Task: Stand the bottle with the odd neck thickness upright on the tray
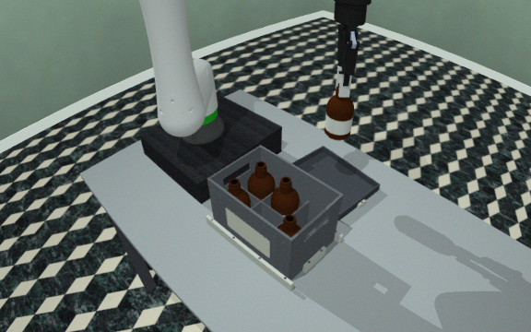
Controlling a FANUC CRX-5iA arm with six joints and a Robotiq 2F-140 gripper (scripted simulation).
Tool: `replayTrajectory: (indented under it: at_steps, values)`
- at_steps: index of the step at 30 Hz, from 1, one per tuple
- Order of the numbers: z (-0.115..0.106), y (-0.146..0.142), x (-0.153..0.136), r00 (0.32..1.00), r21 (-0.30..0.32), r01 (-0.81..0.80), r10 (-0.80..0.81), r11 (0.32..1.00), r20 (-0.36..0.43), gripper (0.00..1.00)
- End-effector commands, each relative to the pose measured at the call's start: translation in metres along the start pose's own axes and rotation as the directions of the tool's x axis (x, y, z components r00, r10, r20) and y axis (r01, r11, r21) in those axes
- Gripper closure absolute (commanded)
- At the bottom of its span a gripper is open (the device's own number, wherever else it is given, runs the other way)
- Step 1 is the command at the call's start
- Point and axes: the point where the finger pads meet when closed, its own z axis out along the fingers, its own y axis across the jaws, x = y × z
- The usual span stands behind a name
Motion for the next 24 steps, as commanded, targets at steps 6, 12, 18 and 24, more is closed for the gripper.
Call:
replayTrajectory:
  at_steps: [6, 12, 18, 24]
  values:
    - [-0.0008, 0.0002, 0.0003, 1.0, -0.001, 0.0, 0.0, 1.0, -0.002, 0.9]
    - [-0.0008, 0.0002, 0.0003, 1.0, -0.001, 0.0, 0.0, 1.0, -0.002, 0.9]
    - [-0.0008, 0.0002, 0.0003, 1.0, -0.001, 0.0, 0.0, 1.0, -0.002, 0.9]
    - [-0.0008, 0.0002, 0.0003, 1.0, -0.001, 0.0, 0.0, 1.0, -0.002, 0.9]
